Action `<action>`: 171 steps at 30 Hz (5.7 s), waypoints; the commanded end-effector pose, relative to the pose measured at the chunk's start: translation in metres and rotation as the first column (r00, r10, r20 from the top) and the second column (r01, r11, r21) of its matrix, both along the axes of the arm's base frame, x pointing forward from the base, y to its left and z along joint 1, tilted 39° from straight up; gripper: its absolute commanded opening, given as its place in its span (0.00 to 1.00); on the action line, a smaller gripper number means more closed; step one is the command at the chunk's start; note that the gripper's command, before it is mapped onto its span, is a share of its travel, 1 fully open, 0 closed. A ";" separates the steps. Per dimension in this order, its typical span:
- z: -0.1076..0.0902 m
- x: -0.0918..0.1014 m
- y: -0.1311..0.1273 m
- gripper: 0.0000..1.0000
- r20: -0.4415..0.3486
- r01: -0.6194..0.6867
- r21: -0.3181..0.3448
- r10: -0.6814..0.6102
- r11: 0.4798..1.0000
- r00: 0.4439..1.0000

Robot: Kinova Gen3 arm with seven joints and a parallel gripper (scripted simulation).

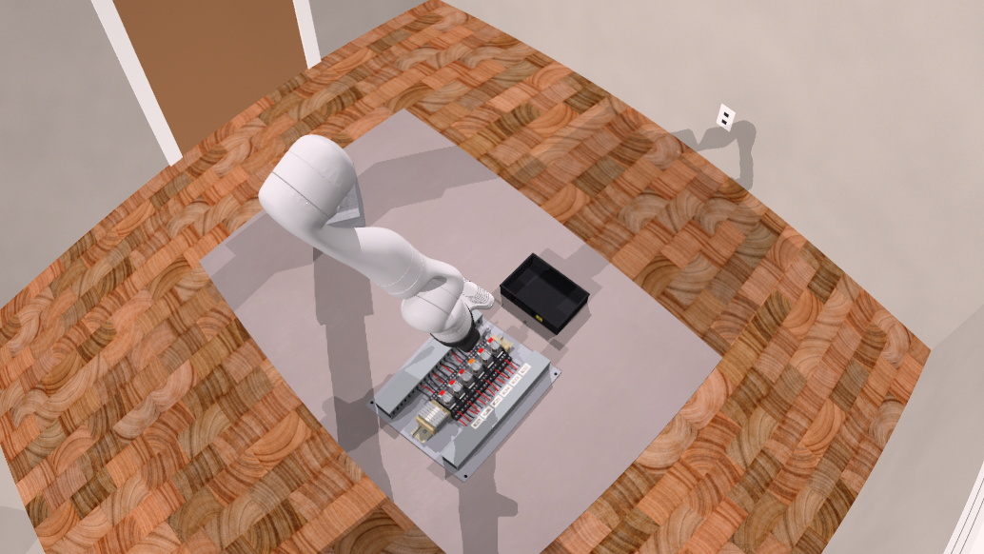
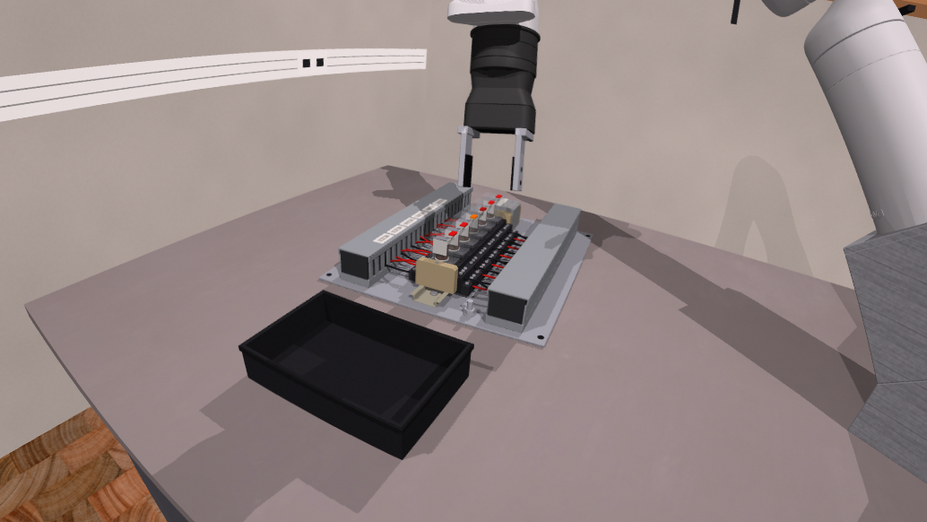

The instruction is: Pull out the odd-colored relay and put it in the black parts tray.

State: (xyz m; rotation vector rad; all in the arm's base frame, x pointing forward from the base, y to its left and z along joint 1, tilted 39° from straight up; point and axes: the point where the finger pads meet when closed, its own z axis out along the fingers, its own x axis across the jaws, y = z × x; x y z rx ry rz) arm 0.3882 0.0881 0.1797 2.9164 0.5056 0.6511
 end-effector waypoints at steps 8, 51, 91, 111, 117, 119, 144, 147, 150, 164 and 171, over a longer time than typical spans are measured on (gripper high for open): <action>0.023 0.015 -0.035 0.98 0.066 0.043 -0.049 -0.040 0.998 0.997; 0.077 0.038 -0.120 0.98 0.196 0.152 -0.152 -0.121 0.977 0.973; 0.082 0.039 -0.127 0.98 0.207 0.162 -0.160 -0.127 0.974 0.970; 0.082 0.039 -0.127 0.98 0.207 0.162 -0.160 -0.127 0.974 0.970; 0.082 0.039 -0.127 0.98 0.207 0.162 -0.160 -0.127 0.974 0.970; 0.082 0.039 -0.127 0.98 0.207 0.162 -0.160 -0.127 0.974 0.970; 0.072 0.036 -0.104 0.98 0.207 0.162 -0.160 -0.127 0.974 0.970; 0.069 0.035 -0.096 0.98 0.206 0.162 -0.160 -0.127 0.974 0.970; 0.065 0.034 -0.087 0.98 0.207 0.162 -0.160 -0.127 0.974 0.970; 0.052 0.031 -0.055 0.98 0.206 0.162 -0.160 -0.127 0.974 0.970; 0.048 0.029 -0.046 0.98 0.207 0.162 -0.160 -0.127 0.974 0.970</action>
